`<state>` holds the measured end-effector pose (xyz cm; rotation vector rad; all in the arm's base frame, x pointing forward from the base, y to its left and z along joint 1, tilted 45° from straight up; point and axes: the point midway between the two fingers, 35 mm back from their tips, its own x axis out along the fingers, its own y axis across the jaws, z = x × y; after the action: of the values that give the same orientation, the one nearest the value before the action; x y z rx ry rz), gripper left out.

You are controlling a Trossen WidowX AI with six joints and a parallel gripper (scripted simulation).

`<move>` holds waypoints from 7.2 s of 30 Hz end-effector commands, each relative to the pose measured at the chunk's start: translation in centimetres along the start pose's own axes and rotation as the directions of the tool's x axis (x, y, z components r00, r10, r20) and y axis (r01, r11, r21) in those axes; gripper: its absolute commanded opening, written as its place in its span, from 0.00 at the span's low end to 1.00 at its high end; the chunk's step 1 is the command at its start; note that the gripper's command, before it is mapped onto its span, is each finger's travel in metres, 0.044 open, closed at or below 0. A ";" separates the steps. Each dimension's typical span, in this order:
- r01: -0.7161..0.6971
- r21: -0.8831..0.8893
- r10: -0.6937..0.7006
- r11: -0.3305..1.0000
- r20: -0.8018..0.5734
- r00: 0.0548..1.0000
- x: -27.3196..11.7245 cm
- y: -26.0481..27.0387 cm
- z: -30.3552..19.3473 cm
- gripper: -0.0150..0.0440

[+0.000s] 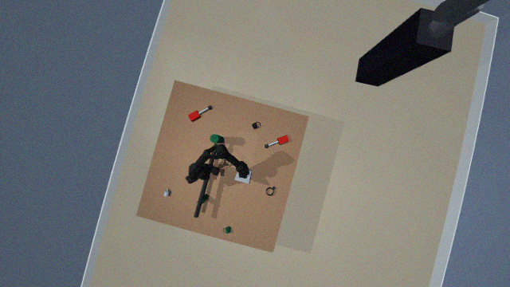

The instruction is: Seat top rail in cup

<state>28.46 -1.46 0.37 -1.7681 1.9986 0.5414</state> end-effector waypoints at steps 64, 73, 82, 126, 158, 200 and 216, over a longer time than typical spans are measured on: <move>0.000 -0.001 0.000 1.000 -0.009 1.000 -0.4 -0.1 -0.4 0.25; 0.000 -0.001 0.000 1.000 -0.009 1.000 -0.5 -0.1 -0.5 0.25; 0.001 -0.002 -0.001 1.000 -0.012 1.000 -0.7 -0.2 -0.6 0.25; -0.016 -0.003 0.016 1.000 -0.008 1.000 -0.4 -0.2 -2.6 0.25; -0.033 -0.008 0.033 0.999 -0.003 0.999 0.1 -0.1 -3.4 0.52; -0.012 -0.123 0.010 0.992 -0.011 1.000 -8.3 0.2 -0.3 1.00; -0.012 -0.123 0.010 0.992 -0.011 1.000 -8.3 0.2 -0.3 1.00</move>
<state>29.13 5.23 5.18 -1.8397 2.0199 0.6653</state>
